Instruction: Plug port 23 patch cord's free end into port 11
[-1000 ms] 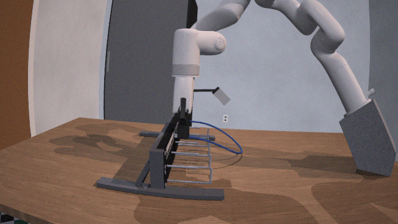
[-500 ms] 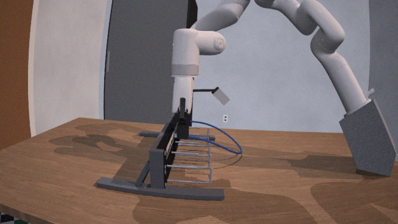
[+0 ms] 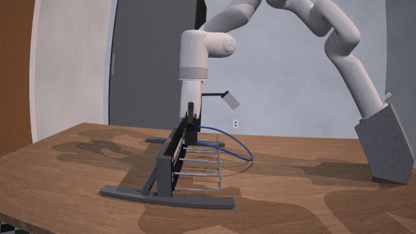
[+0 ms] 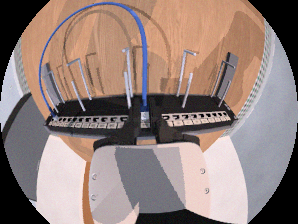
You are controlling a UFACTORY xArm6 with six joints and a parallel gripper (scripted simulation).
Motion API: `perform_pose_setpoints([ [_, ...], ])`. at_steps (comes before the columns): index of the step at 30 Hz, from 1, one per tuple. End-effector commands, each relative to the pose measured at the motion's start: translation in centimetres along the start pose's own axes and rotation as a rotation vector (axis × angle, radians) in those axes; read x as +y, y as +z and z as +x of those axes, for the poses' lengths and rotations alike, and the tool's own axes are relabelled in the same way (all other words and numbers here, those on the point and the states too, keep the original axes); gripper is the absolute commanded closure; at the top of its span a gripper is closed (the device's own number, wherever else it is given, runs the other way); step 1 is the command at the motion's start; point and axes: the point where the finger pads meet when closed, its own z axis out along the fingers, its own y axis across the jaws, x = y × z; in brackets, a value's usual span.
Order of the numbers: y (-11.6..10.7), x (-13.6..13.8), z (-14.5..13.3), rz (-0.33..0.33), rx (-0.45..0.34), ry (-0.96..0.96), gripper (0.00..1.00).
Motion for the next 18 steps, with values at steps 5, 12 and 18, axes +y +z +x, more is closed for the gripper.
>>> perform_pose_setpoints([
  [5, -0.18, 0.00, -0.28, -0.001, -0.005, 0.001, 1.00],
  [12, -0.19, 0.00, -0.39, -0.001, -0.004, 0.001, 1.00],
  [18, -0.20, -0.01, -0.43, -0.001, -0.005, 0.001, 1.00],
])
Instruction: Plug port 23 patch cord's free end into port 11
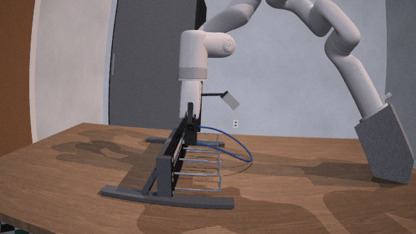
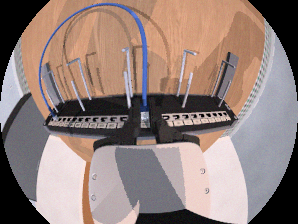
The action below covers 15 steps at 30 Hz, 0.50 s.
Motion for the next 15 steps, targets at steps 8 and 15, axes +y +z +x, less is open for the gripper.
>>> perform_pose_setpoints([
  [8, -0.27, -0.02, -0.36, -0.002, -0.008, 0.002, 1.00],
  [15, -0.30, -0.03, -0.50, -0.002, 0.004, 0.002, 1.00],
])
